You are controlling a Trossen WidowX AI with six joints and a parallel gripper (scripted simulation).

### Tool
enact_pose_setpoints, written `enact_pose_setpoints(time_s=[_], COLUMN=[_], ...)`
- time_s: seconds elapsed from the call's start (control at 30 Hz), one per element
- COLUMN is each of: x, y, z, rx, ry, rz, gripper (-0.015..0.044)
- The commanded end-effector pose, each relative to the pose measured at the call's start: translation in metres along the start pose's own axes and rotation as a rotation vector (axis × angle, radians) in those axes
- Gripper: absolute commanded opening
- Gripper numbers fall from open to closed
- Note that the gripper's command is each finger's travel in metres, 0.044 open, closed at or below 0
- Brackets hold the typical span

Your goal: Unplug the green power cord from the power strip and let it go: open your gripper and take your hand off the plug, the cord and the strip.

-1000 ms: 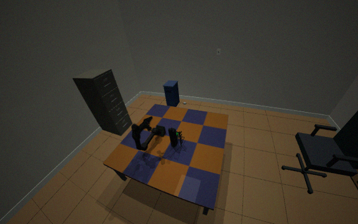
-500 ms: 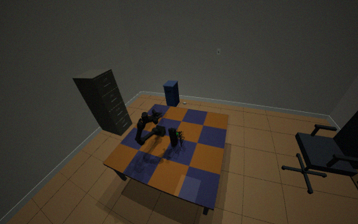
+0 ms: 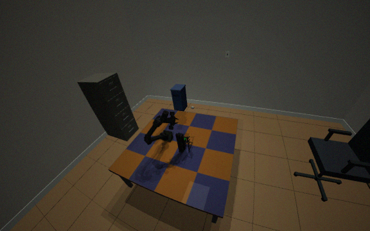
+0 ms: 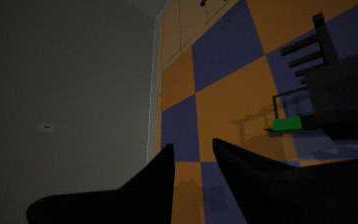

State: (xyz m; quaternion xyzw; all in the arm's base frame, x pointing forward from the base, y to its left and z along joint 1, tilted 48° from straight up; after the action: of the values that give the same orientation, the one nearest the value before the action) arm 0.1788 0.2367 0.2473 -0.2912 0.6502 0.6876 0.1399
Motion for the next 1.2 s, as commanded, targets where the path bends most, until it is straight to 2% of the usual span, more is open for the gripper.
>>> enact_pose_setpoints(time_s=[0.0, 0.43, 0.8, 1.17], x=[0.004, 0.029, 0.058, 0.059], y=[-0.068, -0.149, -0.197, -0.198], z=[-0.019, -0.066, -0.127, -0.128], rx=[0.225, 0.328, 0.159, 0.15], ry=[0.468, 1.08, 1.503, 1.514], rz=[0.197, 0.663, 1.157, 1.171], gripper=[0.016, 0.016, 0.016, 0.016])
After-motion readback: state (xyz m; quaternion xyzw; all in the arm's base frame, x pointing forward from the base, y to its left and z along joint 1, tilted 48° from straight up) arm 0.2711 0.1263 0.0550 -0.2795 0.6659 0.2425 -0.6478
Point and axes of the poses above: the point midway between the two fingers, 35 mm back from their tips, its own y axis back along the fingers, its own z axis across the jaws, x = y × z, the point moved 2 cm from there along y, back along the fingers, and after that the axes turned 6 degrees about y, right-handed, at the moved point
